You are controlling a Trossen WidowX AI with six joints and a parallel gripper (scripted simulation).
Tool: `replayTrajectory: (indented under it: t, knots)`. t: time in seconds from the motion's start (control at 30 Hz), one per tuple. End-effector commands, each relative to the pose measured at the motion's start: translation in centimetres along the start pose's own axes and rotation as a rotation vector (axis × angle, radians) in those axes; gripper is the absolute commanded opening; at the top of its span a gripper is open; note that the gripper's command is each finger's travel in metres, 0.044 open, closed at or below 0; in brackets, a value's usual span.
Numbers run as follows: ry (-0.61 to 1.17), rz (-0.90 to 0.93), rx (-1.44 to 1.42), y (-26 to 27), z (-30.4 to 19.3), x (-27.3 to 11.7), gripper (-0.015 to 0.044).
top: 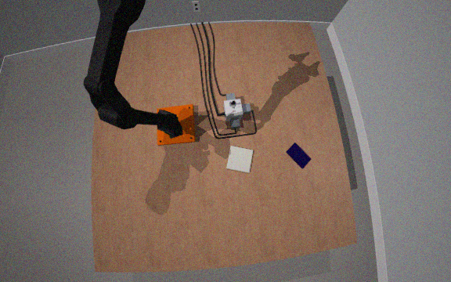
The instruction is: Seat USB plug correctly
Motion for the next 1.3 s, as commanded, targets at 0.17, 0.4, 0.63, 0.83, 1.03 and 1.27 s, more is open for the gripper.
replayTrajectory:
  t: [0.17,0.4,0.63,0.83,1.03,1.27]
  knots:
    - [0.521,-0.066,-0.513,-8.2,-13.0,2.1,0.0440]
    - [0.999,0.042,-0.797,-15.8,-21.8,-1.0,0.0440]
    - [1.497,0.357,-0.869,-22.7,-28.6,-8.8,0.0440]
    - [1.770,0.755,-0.700,-26.0,-31.3,-16.6,0.0440]
    - [1.775,0.767,-0.693,-26.3,-31.4,-16.6,0.0440]
    - [1.775,0.767,-0.693,-26.4,-31.6,-16.6,0.0440]
Point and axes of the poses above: the point midway between the two fingers, 35 mm back from their tips, its own x axis out along the fingers, its own y axis across the jaws, z = x × y, the point moved 3 cm from there along -x, back along the fingers, and after that the axes turned 7 degrees about -x, right-handed, at the moved point
